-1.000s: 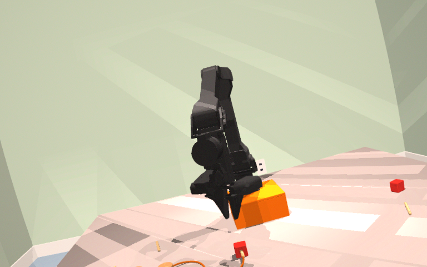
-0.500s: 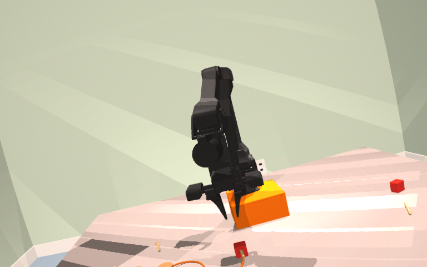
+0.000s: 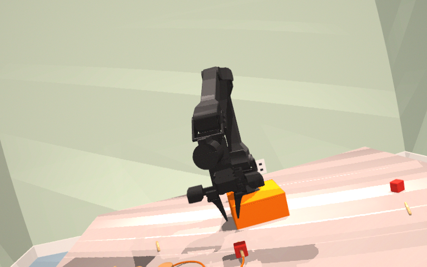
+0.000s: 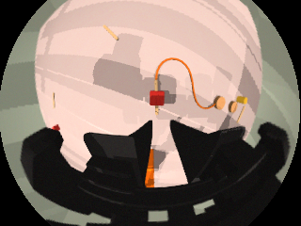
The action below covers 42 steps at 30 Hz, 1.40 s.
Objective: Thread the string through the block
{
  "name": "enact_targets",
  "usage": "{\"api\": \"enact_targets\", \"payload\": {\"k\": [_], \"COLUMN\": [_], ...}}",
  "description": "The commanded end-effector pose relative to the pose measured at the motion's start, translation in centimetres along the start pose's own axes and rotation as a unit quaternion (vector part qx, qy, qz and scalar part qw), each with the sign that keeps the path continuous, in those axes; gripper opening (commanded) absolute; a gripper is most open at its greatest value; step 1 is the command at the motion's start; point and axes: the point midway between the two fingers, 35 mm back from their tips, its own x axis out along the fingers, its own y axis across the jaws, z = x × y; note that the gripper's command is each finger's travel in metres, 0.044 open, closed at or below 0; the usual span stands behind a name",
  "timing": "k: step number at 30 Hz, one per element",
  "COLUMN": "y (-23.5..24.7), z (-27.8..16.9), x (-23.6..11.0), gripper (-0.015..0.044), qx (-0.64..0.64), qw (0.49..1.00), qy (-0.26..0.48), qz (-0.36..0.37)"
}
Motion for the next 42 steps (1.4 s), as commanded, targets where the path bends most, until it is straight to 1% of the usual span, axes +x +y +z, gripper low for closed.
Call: {"api": "enact_targets", "payload": {"k": [1,42], "y": [0.1,0.2], "z": [0.0,-0.2], "x": [0.8,7.5], "gripper": [0.0123,0.0123], "qx": [-0.004,-0.004], "qw": [1.0,1.0], "qy": [0.002,0.002], "qz": [0.003,0.003]}}
